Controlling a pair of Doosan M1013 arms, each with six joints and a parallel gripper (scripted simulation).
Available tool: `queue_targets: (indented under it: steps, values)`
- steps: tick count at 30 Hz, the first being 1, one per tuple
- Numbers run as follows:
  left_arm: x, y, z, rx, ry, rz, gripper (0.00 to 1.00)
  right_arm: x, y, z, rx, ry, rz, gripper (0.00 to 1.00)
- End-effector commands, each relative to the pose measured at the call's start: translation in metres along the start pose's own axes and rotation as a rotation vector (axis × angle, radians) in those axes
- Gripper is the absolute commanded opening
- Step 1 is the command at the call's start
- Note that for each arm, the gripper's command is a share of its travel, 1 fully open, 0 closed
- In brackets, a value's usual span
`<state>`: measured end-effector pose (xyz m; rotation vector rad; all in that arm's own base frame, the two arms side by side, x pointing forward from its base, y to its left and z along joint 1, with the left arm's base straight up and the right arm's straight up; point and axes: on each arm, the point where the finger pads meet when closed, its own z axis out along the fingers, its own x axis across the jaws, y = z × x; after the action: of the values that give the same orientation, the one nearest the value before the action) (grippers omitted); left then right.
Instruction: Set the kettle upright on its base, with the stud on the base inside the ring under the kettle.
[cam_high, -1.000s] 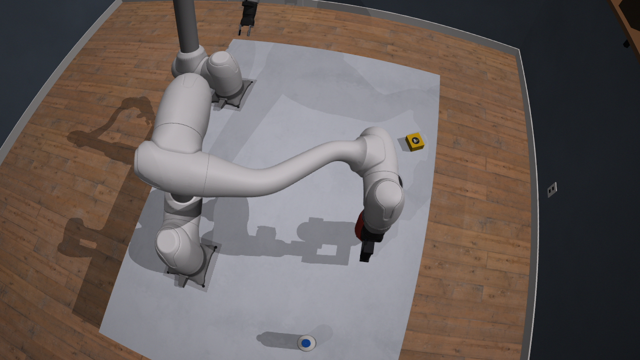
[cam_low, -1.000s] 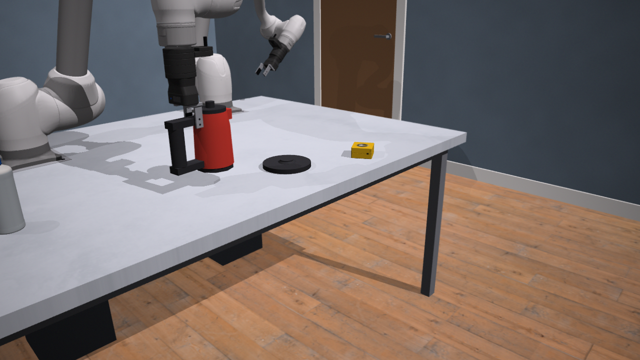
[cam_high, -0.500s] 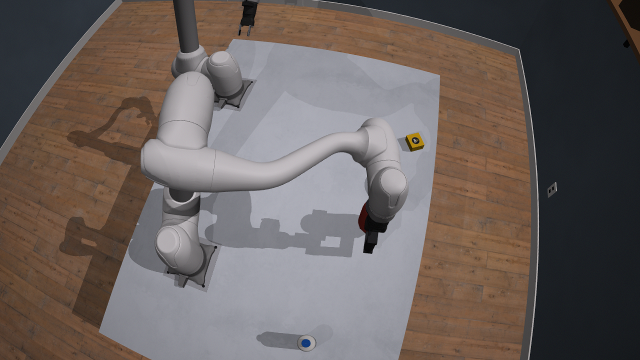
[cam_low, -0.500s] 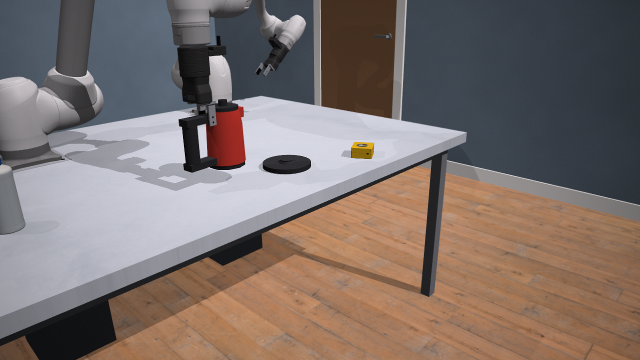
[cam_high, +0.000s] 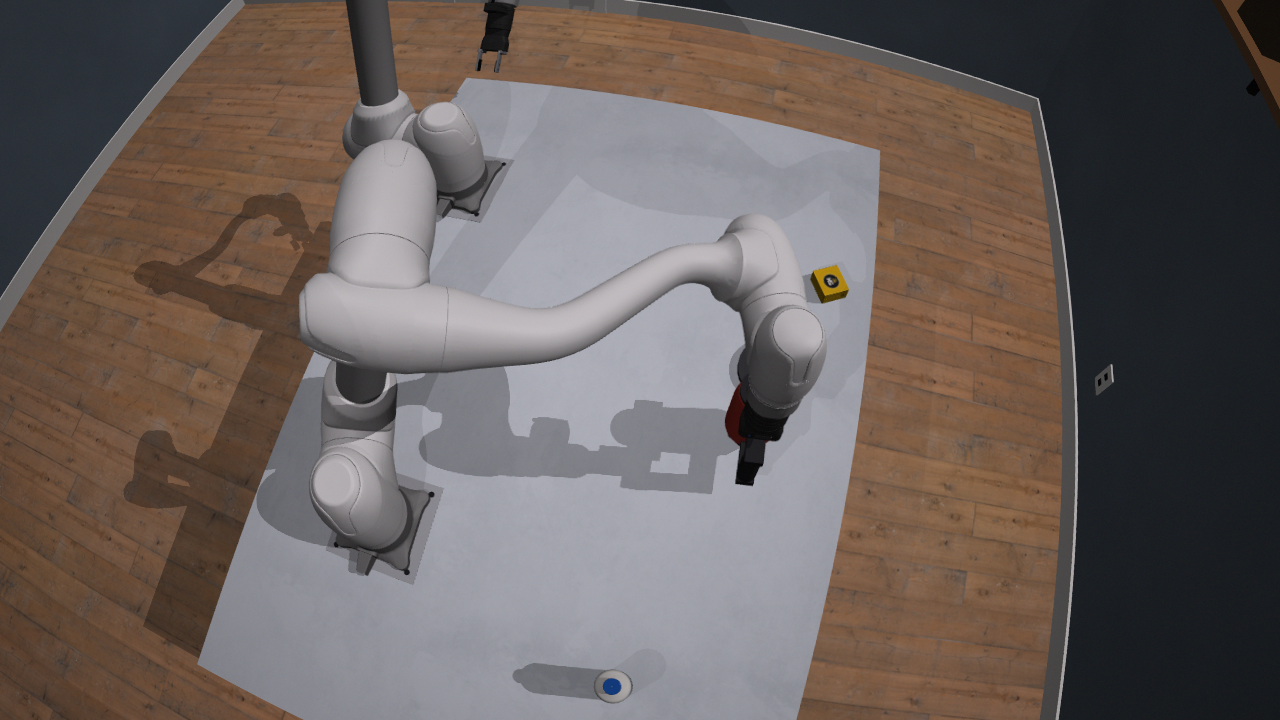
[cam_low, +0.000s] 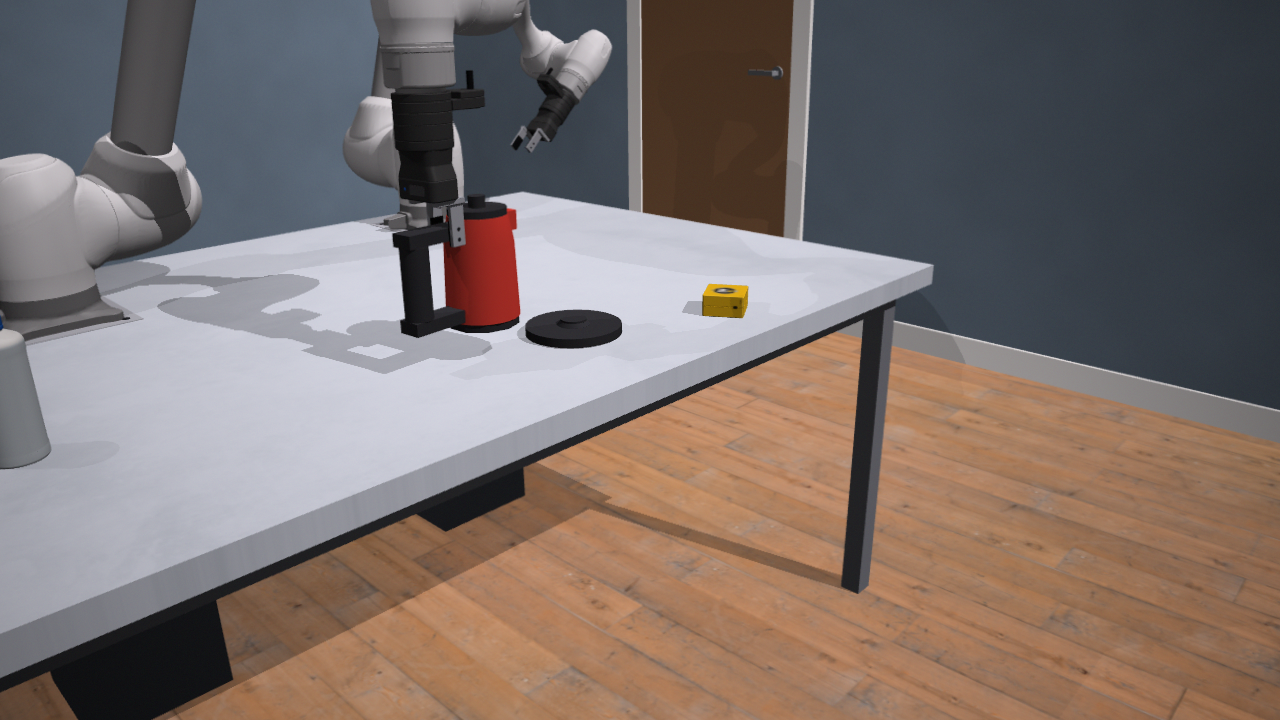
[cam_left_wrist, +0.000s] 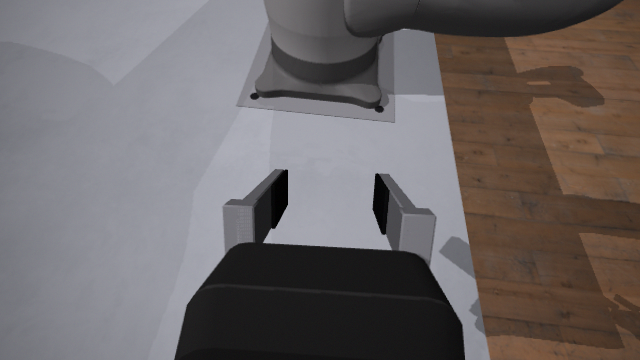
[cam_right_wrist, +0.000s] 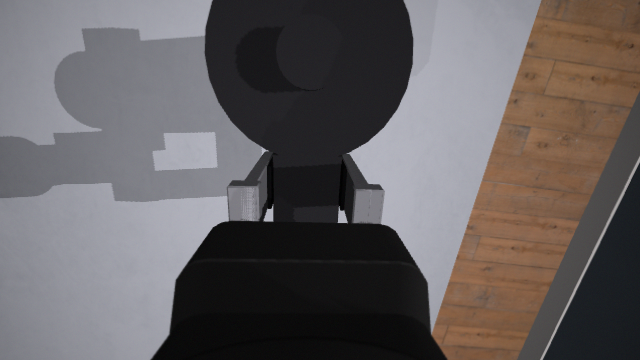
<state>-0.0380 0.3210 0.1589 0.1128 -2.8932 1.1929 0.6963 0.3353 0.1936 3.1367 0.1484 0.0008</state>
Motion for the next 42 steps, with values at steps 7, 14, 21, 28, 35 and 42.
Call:
queue_targets:
  steps: [7,14,21,28,35,42]
  values:
    - [0.002,0.001,-0.001,0.004,0.004,0.003,1.00,0.010,-0.037,-0.001,0.003,-0.003,0.002,0.00]
    - [0.002,0.001,-0.001,0.004,0.004,0.003,1.00,0.016,-0.063,-0.001,0.003,-0.003,0.002,0.00]
    - [0.002,0.001,-0.001,0.004,0.004,0.003,1.00,0.021,-0.081,-0.001,0.003,-0.003,0.002,0.00]
    - [0.002,0.001,-0.001,0.004,0.004,0.003,1.00,0.026,-0.103,-0.001,0.003,-0.003,0.002,0.00]
    - [0.002,0.001,-0.001,0.004,0.004,0.003,1.00,0.030,-0.117,-0.001,0.003,-0.003,0.002,0.00]
    - [0.002,0.001,-0.001,0.004,0.004,0.003,1.00,0.034,-0.132,-0.001,0.003,-0.003,0.002,0.00]
